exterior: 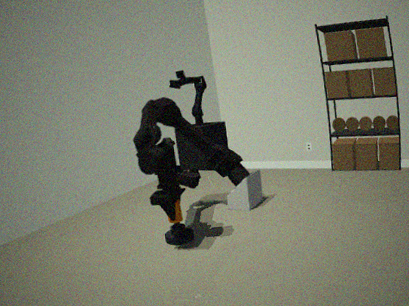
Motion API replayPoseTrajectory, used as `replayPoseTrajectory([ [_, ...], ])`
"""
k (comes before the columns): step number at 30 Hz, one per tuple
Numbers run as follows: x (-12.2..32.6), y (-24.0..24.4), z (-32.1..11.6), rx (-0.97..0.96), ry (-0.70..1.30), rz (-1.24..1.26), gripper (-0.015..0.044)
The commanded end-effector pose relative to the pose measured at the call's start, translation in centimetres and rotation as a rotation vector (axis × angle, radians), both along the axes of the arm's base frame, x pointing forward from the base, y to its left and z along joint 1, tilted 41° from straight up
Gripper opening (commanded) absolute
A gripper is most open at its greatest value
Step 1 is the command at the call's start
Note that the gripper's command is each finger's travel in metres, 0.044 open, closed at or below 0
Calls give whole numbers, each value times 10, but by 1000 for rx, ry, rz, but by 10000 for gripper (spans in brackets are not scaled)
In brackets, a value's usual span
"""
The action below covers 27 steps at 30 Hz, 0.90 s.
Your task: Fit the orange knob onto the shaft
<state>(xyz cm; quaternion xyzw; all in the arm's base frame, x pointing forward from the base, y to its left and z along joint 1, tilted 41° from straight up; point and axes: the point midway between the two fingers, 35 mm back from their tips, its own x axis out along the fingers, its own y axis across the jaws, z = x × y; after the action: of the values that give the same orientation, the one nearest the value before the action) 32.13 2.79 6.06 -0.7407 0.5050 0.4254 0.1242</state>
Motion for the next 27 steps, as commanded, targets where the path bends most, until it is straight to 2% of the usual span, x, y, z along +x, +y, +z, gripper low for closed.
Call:
replayPoseTrajectory([
  [1, 5, -1, 0, 3, -7, 8, 0],
  [20, 5, 2, 3, 4, -7, 8, 0],
  [27, 1, 2, 3, -23, 120, 159, 0],
])
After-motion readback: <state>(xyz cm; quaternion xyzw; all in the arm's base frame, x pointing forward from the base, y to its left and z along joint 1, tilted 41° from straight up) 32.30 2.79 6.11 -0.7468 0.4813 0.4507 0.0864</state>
